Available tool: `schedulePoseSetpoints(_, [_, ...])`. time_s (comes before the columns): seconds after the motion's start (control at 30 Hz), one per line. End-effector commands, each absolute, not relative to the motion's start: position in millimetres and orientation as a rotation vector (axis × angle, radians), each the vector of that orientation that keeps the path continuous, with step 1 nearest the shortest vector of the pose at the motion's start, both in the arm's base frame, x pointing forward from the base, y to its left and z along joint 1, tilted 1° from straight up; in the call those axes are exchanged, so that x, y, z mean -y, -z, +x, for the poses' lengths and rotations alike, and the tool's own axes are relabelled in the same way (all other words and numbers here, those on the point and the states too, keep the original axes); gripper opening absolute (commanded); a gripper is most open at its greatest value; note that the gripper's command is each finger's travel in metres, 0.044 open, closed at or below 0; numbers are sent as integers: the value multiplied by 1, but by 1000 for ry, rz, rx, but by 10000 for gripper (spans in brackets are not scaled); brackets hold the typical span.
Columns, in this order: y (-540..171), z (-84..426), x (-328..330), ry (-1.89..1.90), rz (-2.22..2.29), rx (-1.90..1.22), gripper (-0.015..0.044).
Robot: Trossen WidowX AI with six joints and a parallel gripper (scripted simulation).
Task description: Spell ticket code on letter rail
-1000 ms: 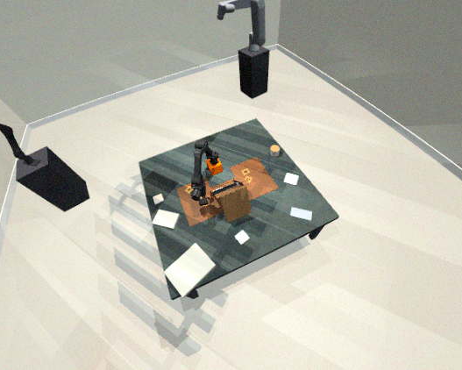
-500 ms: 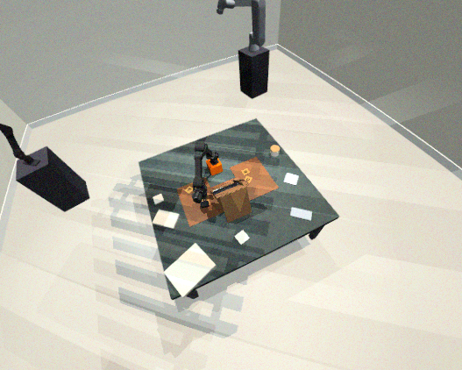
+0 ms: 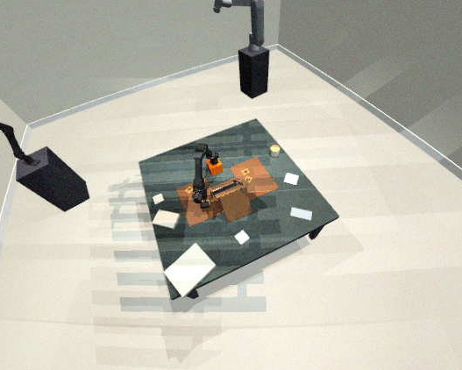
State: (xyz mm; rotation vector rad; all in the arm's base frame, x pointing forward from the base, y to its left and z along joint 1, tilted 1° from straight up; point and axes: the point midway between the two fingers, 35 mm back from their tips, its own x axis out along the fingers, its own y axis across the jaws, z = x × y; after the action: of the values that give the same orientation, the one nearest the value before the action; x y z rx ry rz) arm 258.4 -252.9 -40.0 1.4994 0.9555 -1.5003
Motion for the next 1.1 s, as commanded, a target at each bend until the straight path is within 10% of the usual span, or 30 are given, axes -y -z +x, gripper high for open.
schedulePoseSetpoints(0.0, [48,257,253,1506,1496,-961,340])
schedulePoseSetpoints(0.57, [54,257,253,1506,1496,-961,340])
schedulePoseSetpoints(1.07, [51,257,252,1506,1496,-961,181])
